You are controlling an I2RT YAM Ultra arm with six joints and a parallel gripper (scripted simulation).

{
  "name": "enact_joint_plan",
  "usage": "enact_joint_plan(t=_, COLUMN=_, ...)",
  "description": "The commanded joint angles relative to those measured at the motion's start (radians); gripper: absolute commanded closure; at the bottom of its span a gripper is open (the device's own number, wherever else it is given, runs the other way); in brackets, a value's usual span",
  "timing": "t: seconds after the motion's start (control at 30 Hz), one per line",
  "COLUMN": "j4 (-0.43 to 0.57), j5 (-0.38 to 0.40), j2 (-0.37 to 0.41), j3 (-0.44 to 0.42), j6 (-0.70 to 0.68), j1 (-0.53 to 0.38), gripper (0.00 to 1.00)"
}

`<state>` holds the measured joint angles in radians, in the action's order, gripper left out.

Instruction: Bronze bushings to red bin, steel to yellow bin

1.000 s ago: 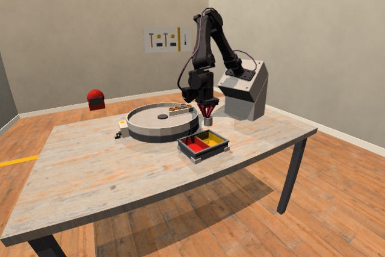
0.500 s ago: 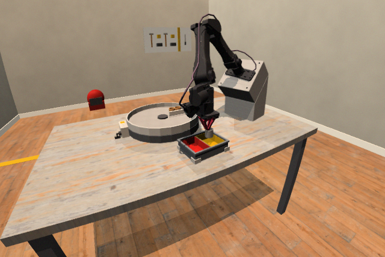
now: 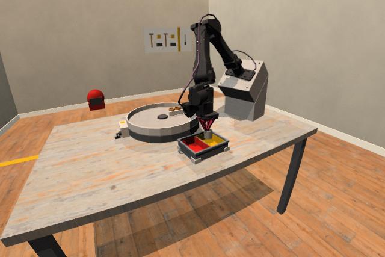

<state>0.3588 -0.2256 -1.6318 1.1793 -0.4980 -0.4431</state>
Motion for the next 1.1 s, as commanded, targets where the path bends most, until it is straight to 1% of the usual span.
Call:
enact_joint_plan(t=0.0, j4=-0.005, j5=0.008, j2=0.024, j3=0.027, j6=0.003, j1=0.001, gripper=1.0)
enact_joint_plan(t=0.83, j4=-0.006, j5=0.008, j2=0.023, j3=0.027, j6=0.003, j1=0.001, gripper=1.0)
enact_joint_plan(t=1.07, j4=-0.023, j5=0.012, j2=-0.015, j3=0.028, j6=0.008, j1=0.011, gripper=1.0)
